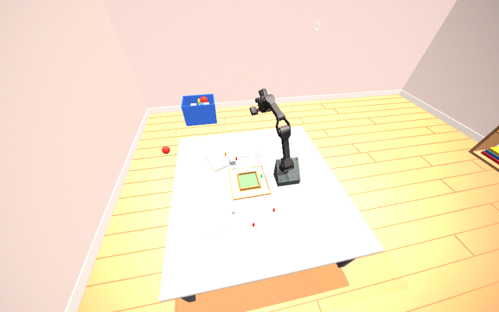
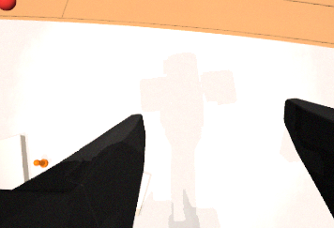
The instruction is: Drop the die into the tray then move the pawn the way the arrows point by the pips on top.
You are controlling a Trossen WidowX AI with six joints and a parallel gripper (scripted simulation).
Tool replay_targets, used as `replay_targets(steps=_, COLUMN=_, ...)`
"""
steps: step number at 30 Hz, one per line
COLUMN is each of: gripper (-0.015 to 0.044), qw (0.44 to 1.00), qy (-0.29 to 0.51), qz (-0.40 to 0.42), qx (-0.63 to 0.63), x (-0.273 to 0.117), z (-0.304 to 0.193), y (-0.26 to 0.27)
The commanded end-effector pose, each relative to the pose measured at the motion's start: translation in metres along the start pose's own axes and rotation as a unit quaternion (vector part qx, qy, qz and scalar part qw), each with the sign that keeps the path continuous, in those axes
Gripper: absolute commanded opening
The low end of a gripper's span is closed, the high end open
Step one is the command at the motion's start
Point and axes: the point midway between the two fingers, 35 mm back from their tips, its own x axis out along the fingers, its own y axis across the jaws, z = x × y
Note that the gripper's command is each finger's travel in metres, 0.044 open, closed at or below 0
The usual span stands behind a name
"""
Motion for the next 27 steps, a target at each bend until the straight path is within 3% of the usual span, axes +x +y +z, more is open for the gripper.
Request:
replay_targets(steps=1, gripper=0.0275, qw=0.995, qy=0.038, qz=0.029, qx=-0.091, x=0.026, z=-0.021, y=0.057)
replay_targets(steps=8, gripper=0.0275, qw=0.953, qy=0.102, qz=0.081, qx=-0.275, x=0.070, z=-0.083, y=0.160)
replay_targets(steps=16, gripper=0.0275, qw=0.855, qy=0.186, qz=0.153, qx=-0.460, x=0.110, z=-0.189, y=0.254)
replay_targets(steps=23, gripper=0.0275, qw=0.743, qy=0.258, qz=0.217, qx=-0.578, x=0.133, z=-0.296, y=0.302)
replay_targets(steps=27, gripper=0.0275, qw=0.731, qy=0.264, qz=0.223, qx=-0.588, x=0.134, z=-0.308, y=0.305)
